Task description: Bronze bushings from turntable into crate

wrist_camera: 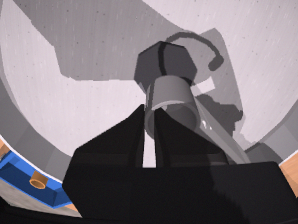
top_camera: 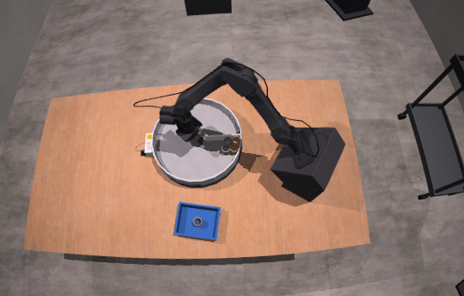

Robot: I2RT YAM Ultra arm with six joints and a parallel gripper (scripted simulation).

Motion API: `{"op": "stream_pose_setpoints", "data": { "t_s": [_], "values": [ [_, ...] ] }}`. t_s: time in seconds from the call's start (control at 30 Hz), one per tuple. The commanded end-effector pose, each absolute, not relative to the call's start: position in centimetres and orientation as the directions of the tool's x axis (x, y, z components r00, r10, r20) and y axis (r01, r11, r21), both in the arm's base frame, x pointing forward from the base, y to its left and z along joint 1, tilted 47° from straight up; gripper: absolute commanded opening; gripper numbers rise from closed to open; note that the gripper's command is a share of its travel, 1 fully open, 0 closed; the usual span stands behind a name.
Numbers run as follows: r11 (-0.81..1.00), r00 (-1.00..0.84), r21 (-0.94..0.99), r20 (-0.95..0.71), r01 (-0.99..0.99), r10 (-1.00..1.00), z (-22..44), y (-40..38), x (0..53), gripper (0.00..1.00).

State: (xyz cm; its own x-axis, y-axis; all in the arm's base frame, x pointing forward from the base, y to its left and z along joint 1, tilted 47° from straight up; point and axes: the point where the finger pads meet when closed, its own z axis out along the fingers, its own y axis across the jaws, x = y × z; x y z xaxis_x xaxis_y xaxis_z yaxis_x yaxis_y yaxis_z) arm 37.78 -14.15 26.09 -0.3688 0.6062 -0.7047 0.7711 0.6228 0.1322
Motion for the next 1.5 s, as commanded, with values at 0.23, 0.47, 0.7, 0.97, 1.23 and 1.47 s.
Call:
{"op": "stream_pose_setpoints", "data": {
  "t_s": [0.23, 0.47, 0.7, 0.97, 1.23, 1.47],
  "values": [
    [0.627, -0.349, 0.153, -0.720, 0.764, 0.601, 25.7, -15.0, 38.6, 0.00],
    [0.633, -0.348, 0.158, -0.723, 0.758, 0.597, 25.4, -15.2, 39.3, 0.00],
    [0.634, -0.351, 0.153, -0.723, 0.758, 0.595, 25.1, -15.1, 39.4, 0.00],
    [0.632, -0.350, 0.152, -0.723, 0.760, 0.595, 25.1, -15.2, 39.4, 0.00],
    [0.632, -0.351, 0.152, -0.723, 0.760, 0.595, 25.0, -15.2, 39.4, 0.00],
    [0.632, -0.351, 0.152, -0.723, 0.760, 0.595, 25.0, -15.2, 39.4, 0.00]
  ]
}}
